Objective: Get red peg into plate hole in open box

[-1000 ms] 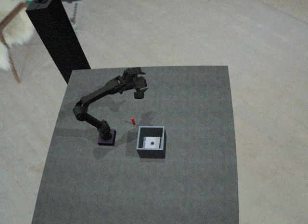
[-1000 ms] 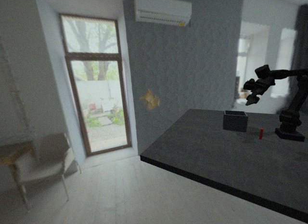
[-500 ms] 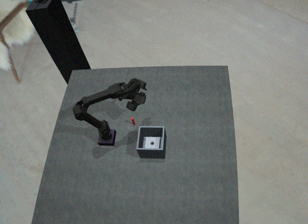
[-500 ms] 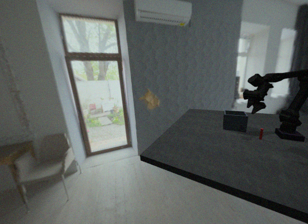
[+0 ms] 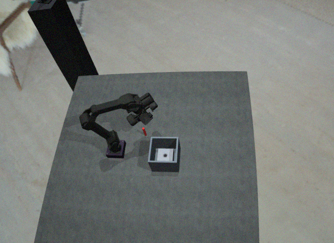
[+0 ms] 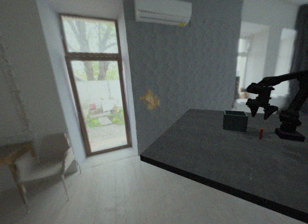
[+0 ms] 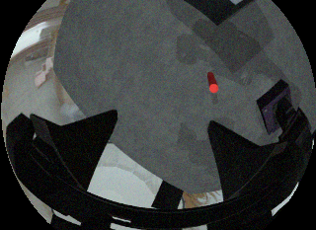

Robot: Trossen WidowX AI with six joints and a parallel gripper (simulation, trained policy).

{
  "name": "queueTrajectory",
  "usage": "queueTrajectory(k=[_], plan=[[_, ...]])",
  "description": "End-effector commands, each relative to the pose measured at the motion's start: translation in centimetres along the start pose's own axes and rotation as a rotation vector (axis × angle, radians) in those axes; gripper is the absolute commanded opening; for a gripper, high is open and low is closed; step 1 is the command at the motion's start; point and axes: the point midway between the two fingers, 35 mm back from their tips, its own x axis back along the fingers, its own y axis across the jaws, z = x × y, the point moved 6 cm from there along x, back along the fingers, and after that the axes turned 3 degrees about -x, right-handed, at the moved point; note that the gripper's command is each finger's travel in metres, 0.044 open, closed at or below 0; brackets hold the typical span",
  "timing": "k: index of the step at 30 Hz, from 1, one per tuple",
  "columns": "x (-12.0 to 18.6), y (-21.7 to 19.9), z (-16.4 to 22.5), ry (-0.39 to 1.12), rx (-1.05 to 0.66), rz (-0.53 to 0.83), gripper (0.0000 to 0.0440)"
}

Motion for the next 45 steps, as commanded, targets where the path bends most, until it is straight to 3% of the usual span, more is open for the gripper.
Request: queueTrajectory(k=[1,15,36,39,45], plan=[[-0.8,-1.1,0.0,0.003,-0.068,0.074,0.0436],[-3.5,-4.0,0.0,-0.063,-0.253,0.279,0.044],[-9.5,-6.3,-2.2,-0.176,-0.372,0.324,0.0433],[-10.2,-6.4,-2.3,-0.184,-0.377,0.318,0.0395],[-11.4,-6.1,-2.7,-0.19,-0.374,0.308,0.0246]])
